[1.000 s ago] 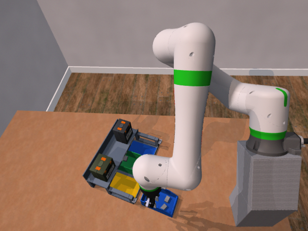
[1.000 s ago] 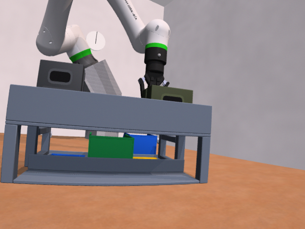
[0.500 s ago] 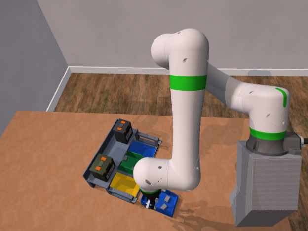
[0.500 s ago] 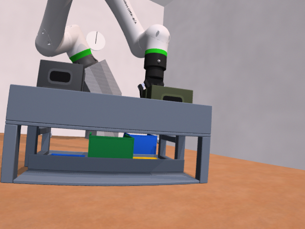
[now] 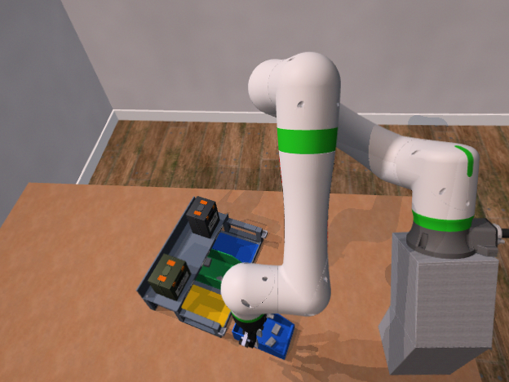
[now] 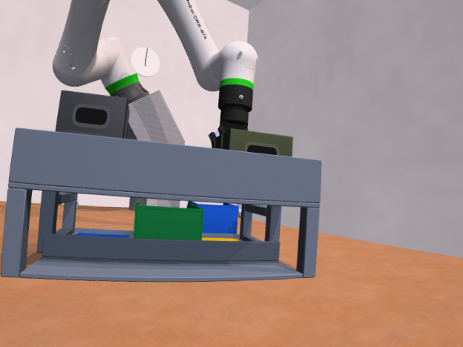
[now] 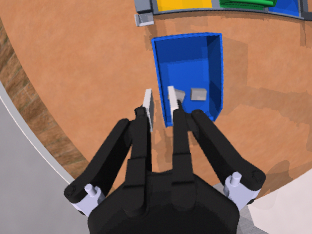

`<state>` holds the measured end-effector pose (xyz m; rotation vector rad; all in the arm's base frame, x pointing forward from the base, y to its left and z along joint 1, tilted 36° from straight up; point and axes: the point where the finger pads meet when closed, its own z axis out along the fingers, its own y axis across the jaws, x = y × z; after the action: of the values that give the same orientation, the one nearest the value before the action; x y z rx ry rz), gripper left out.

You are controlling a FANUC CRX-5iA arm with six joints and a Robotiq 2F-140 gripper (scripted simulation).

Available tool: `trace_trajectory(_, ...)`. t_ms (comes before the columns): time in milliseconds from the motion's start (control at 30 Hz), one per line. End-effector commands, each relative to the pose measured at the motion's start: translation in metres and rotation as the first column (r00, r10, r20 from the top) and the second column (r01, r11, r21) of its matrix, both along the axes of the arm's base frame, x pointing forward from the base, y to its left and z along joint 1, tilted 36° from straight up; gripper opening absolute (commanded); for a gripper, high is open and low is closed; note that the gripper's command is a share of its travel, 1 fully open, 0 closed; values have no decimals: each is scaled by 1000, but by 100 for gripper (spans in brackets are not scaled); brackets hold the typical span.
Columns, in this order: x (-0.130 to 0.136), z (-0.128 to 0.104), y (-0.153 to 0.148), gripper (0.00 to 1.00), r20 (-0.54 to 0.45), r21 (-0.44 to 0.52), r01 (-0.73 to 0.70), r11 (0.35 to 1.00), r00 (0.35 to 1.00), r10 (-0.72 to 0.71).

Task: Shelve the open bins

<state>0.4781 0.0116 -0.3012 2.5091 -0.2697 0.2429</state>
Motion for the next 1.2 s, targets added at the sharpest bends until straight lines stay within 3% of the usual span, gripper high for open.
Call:
trace_trajectory(0,0,-1,0,15,0,0,0,1000,1000,0)
trace_trajectory(1167,1,-4,-3,15,0,0,0,1000,1000,0)
